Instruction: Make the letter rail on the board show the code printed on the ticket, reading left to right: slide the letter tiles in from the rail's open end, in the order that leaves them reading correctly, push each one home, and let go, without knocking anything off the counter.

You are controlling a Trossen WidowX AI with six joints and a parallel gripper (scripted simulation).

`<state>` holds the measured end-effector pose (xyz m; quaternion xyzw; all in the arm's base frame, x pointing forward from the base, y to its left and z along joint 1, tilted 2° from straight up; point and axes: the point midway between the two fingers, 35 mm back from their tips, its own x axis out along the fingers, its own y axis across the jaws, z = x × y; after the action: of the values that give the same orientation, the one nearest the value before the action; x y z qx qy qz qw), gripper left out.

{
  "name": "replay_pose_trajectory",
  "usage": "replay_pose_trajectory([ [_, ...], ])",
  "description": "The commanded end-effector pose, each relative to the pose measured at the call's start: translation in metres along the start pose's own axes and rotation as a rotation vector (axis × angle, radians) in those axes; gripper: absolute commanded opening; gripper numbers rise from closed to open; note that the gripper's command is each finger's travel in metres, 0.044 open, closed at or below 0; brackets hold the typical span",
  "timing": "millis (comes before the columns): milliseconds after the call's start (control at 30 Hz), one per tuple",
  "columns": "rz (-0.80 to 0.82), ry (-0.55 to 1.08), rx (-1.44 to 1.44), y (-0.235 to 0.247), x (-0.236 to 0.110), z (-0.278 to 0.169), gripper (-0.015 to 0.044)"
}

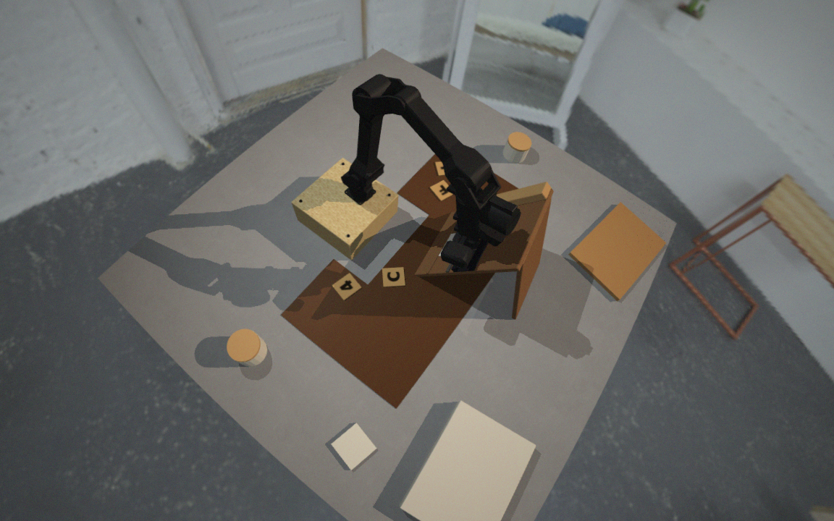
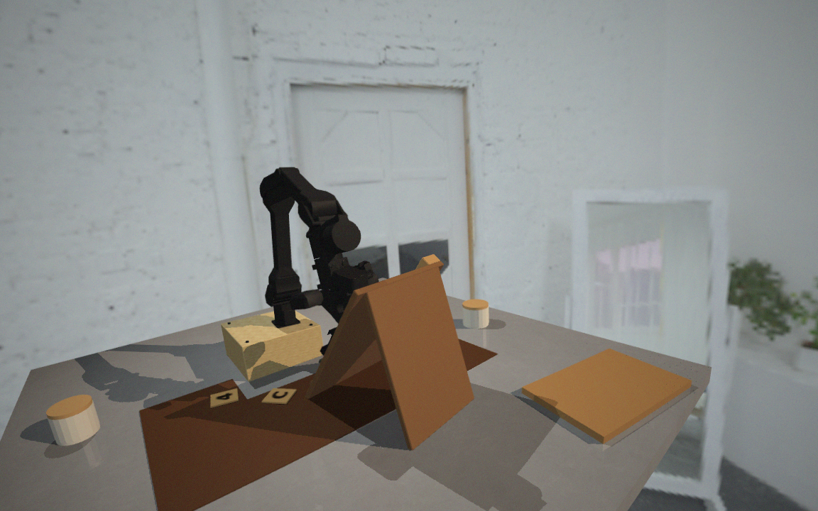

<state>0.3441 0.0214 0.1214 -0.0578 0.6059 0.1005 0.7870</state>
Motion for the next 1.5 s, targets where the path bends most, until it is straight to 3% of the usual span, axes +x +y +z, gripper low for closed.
replay_pose_trajectory([
  [0,-0.003,0.001,0.005,0.000,0.002,0.002,0.0000],
  [1467,-0.002,0.001,0.005,0.011,0.004,0.003,0.0000],
])
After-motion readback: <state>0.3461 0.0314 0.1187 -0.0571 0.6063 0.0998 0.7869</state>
